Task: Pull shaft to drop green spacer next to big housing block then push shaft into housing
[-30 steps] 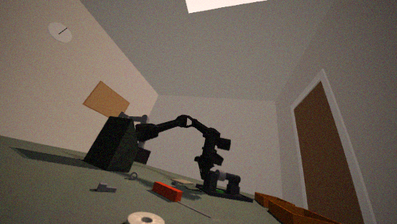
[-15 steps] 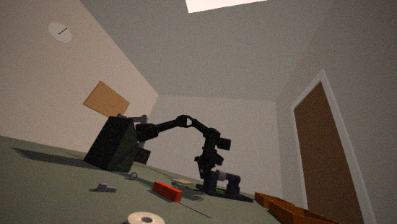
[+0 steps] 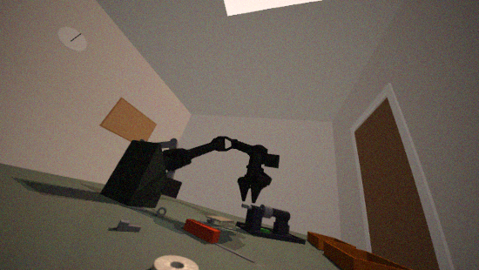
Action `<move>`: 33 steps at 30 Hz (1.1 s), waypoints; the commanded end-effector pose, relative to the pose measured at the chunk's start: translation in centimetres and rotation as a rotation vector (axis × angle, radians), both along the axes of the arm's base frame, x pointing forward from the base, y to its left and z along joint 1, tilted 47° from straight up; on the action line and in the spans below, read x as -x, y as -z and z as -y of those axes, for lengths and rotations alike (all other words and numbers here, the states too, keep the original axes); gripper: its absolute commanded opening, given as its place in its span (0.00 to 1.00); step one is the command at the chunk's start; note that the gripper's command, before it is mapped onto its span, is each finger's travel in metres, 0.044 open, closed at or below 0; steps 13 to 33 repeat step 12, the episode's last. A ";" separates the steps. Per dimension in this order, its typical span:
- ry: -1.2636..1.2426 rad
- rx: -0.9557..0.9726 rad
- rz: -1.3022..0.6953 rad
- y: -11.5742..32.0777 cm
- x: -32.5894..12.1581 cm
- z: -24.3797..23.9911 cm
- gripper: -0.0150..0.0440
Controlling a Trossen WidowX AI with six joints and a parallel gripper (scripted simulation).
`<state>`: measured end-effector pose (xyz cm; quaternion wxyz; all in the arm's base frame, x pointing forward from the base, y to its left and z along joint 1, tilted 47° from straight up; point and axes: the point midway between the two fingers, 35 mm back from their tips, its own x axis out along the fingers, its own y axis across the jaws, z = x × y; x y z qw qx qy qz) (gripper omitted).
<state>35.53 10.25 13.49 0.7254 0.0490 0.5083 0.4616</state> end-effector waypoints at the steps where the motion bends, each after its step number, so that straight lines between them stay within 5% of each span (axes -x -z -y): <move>1: -0.012 -0.006 0.012 -1.0 0.2 0.3 1.00; 12: -0.012 -0.003 0.007 2.1 7.7 2.7 1.00; 33: -0.012 -0.003 0.007 2.1 7.7 2.7 1.00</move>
